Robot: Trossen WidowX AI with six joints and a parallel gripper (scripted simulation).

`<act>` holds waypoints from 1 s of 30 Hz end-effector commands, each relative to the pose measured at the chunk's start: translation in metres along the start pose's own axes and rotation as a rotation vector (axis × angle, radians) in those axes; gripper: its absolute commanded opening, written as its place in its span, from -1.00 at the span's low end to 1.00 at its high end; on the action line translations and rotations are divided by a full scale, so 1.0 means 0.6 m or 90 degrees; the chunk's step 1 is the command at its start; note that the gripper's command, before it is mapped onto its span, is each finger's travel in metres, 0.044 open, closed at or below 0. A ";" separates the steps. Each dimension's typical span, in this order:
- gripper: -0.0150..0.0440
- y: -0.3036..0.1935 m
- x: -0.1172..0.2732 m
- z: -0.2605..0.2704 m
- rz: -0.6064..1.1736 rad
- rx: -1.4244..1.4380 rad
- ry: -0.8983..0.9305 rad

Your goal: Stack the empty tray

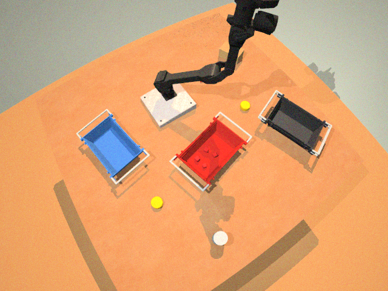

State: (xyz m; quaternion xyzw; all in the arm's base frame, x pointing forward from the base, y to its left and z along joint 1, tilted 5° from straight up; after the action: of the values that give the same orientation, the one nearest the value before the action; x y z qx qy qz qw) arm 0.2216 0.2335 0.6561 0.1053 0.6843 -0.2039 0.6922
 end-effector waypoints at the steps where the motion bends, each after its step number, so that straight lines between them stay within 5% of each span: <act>1: -0.21 -0.059 -0.022 -0.050 0.060 -0.028 -0.016; 15: -0.21 -0.374 -0.041 -0.201 0.358 -0.199 -0.077; 30: -0.21 -0.655 0.047 -0.114 0.659 -0.377 0.025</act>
State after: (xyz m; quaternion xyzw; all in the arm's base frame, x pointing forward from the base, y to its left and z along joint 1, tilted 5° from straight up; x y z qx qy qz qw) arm -0.0155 -0.0456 0.6911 0.2085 0.5886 0.3031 0.7199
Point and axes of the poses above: the point midway between the two fingers, 35 mm back from their tips, its own x axis back along the fingers, its own z axis across the jaws, y = z × x, the point moved 1 cm from there along x, back along the fingers, and after that the axes turned 15 degrees about x, right-handed, at the moved point
